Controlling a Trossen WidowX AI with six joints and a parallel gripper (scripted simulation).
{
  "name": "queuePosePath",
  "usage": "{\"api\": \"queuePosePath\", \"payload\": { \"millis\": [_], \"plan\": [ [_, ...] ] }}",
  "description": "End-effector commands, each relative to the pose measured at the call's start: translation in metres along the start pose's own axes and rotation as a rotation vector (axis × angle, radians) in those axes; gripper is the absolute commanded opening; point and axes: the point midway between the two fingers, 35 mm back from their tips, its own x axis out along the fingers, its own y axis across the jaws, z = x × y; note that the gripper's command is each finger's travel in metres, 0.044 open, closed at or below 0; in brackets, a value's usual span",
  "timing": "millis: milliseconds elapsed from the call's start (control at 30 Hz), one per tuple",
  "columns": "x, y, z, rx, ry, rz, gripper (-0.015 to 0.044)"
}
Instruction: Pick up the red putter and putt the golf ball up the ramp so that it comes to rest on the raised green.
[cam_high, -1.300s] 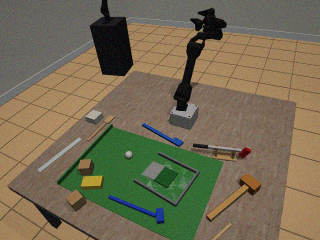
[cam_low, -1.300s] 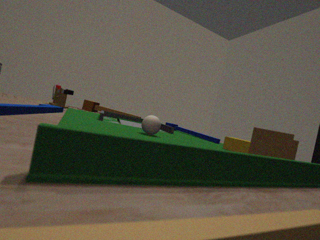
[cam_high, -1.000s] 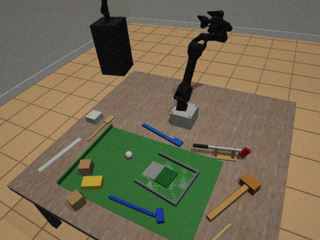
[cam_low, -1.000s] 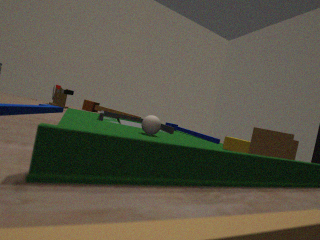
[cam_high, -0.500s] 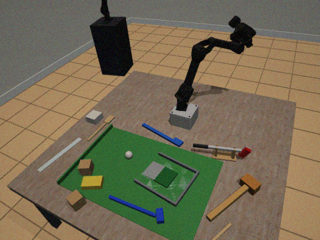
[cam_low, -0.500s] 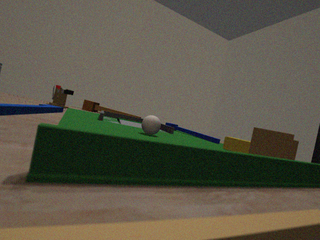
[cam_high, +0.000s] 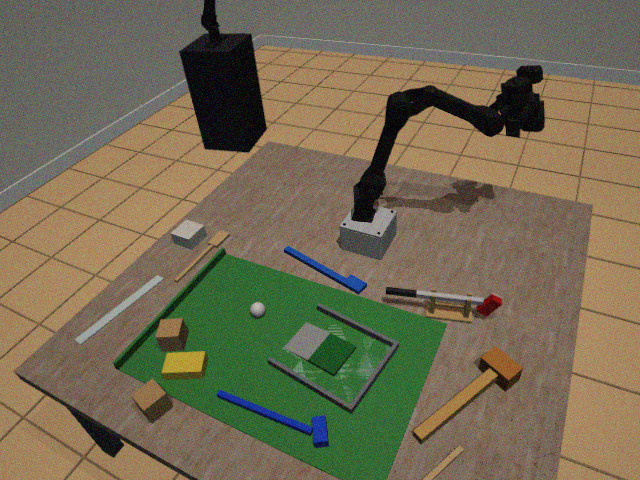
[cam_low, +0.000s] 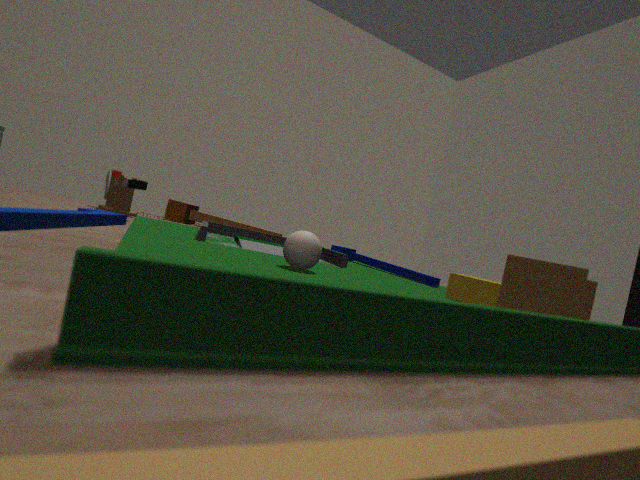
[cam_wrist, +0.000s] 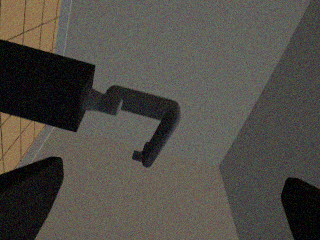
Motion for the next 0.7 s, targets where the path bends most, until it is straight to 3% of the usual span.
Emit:
{"api": "queuePosePath", "payload": {
  "millis": [0, 367, 667],
  "plan": [
    [-0.026, 0.016, -0.024, 0.092, 0.095, 0.066, 0.044],
    [-0.178, 0.091, -0.103, 0.489, 0.553, 0.3, 0.044],
    [-0.331, 0.146, -0.113, 0.818, 0.976, 0.436, 0.044]
  ]
}}
